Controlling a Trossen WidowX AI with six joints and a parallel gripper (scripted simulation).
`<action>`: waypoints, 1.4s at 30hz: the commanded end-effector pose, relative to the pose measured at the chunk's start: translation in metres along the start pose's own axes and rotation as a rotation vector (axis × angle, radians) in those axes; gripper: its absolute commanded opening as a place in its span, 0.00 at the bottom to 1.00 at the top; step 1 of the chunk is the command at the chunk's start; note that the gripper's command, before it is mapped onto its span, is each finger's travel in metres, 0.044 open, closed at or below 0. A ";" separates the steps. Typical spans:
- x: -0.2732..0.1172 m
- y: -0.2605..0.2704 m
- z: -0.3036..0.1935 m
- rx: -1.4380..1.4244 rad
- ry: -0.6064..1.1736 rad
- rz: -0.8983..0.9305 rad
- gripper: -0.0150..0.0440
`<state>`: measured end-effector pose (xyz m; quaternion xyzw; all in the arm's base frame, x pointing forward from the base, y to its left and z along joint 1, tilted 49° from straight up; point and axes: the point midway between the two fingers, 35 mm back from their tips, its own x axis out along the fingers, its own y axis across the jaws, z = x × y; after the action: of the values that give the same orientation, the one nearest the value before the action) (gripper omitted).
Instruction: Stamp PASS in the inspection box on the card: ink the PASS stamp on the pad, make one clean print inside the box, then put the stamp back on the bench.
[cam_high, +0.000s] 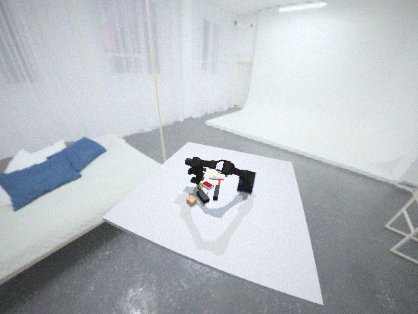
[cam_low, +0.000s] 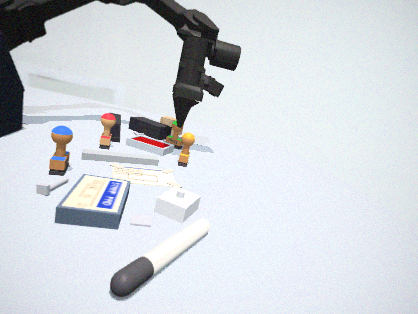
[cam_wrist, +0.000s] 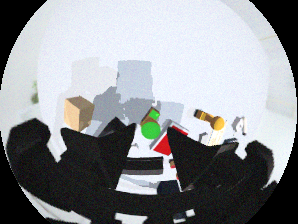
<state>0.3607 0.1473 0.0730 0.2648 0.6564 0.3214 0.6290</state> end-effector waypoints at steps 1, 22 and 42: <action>0.006 0.000 -0.001 0.005 0.001 0.004 0.63; 0.030 0.001 -0.003 0.000 0.001 0.004 0.50; 0.026 0.001 -0.002 0.000 0.001 0.003 0.25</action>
<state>0.3559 0.1687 0.0557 0.2669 0.6570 0.3217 0.6275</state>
